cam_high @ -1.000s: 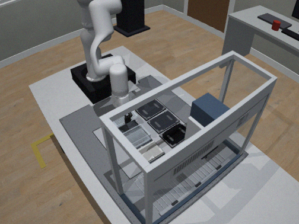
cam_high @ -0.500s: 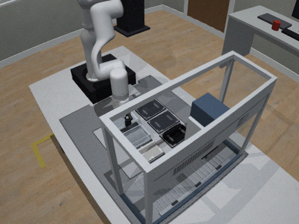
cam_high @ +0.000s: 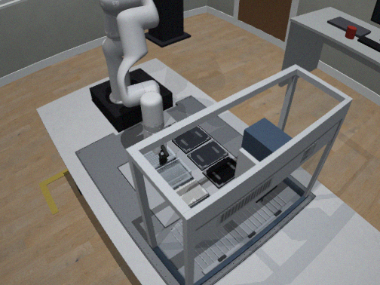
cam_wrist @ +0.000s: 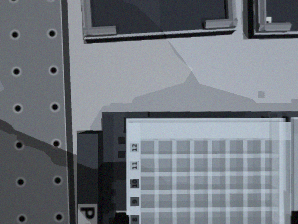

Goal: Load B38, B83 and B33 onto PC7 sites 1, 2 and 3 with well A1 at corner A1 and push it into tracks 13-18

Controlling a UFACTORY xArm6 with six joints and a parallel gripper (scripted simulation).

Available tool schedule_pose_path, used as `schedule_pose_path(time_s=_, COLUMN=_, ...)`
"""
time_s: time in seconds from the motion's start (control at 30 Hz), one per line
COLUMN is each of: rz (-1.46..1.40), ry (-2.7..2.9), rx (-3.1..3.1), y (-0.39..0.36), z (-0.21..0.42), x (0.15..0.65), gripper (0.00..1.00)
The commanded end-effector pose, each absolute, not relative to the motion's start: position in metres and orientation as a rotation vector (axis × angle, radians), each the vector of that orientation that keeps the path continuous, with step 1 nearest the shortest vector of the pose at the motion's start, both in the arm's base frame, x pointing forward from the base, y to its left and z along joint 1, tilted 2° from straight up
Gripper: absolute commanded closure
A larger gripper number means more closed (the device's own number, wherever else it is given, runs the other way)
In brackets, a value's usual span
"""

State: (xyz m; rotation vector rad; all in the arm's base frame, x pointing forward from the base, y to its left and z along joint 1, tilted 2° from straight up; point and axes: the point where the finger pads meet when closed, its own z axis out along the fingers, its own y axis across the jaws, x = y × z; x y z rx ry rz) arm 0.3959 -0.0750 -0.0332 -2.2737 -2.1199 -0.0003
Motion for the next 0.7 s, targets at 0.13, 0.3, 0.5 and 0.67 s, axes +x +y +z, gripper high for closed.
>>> schedule_pose_path(time_s=0.13, rz=-0.005, ry=-2.123, rx=-2.276, y=-0.0752, z=-0.0415, x=0.3977, gripper=1.0)
schedule_pose_path(time_s=0.3, rz=-0.005, ry=-2.123, rx=-2.276, y=-0.0752, z=-0.0415, x=0.3977, gripper=1.0)
schedule_pose_path(time_s=0.5, rz=-0.005, ry=-2.123, rx=-2.276, y=-0.0752, z=-0.0415, x=0.3977, gripper=1.0)
schedule_pose_path(time_s=0.67, rz=-0.005, ry=-2.123, rx=-2.277, y=-0.0752, z=-0.0415, x=0.3977, gripper=1.0)
